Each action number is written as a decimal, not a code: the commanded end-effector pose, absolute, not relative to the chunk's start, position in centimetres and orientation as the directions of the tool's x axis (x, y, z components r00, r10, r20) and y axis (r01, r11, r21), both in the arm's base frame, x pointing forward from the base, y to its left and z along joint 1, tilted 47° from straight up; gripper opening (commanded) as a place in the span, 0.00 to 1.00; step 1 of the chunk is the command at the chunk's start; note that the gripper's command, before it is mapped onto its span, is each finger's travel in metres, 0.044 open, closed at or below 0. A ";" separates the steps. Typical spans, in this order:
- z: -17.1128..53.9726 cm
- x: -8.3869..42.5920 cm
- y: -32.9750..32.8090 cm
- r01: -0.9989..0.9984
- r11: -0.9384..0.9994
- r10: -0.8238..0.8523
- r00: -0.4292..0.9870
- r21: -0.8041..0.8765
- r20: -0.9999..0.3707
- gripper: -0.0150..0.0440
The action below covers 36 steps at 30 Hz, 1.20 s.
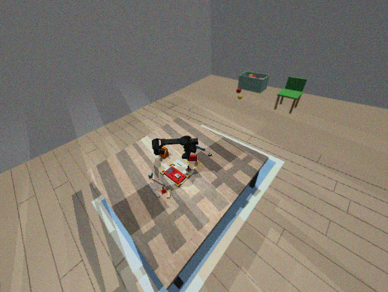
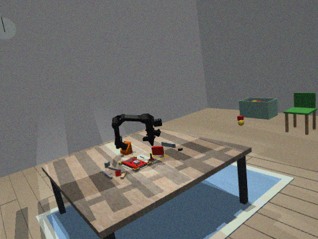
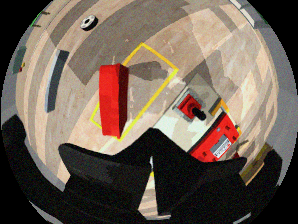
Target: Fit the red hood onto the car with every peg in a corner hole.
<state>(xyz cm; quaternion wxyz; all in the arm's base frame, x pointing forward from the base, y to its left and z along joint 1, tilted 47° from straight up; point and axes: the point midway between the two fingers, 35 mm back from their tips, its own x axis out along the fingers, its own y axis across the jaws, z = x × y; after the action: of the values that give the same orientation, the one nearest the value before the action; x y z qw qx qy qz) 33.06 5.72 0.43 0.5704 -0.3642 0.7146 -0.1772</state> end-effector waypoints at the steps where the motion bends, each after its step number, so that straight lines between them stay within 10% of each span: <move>1: -0.9 33.1 6.6 -0.401 0.662 -0.718 -0.094 -0.633 -0.690 0.25; 36: -5.0 32.1 4.6 -0.401 0.662 -0.717 -0.092 -0.633 -0.691 0.25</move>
<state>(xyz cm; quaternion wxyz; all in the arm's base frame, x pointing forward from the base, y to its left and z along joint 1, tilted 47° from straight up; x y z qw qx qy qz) 32.24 4.20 -4.72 0.5513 -0.3871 0.7252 -0.1430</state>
